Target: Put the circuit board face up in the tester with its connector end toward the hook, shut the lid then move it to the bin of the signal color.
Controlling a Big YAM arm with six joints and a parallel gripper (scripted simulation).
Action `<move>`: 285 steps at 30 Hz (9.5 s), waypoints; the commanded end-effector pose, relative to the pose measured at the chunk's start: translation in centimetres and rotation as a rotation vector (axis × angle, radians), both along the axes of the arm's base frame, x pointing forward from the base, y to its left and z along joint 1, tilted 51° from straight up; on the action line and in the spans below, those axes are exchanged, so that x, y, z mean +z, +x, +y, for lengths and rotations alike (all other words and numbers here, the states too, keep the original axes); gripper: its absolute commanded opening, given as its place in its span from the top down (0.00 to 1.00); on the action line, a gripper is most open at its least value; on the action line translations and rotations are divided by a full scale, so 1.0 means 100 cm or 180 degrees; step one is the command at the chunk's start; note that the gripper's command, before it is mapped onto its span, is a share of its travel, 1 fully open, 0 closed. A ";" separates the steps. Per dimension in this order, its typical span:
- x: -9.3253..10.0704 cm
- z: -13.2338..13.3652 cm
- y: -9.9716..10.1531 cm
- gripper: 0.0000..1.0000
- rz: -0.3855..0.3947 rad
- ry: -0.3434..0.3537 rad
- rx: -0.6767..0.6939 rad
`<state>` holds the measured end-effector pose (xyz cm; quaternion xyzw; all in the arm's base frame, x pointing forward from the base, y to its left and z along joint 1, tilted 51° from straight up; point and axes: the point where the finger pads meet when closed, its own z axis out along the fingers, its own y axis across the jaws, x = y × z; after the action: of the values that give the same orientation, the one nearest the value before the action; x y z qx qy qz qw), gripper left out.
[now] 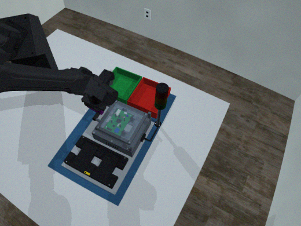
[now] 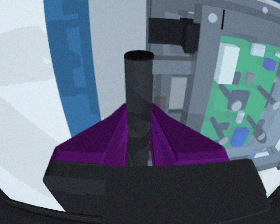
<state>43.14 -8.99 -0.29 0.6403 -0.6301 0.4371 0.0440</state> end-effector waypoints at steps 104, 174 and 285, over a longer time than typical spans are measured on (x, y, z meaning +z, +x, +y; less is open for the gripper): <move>-0.016 -0.018 0.012 1.00 0.0053 0.0027 -0.0041; 0.059 0.066 -0.043 0.52 0.0054 0.0038 0.0005; 0.077 0.077 -0.048 1.00 -0.0016 0.0064 0.0000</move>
<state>37.54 -2.29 6.72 0.6414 -0.6350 0.4276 0.0506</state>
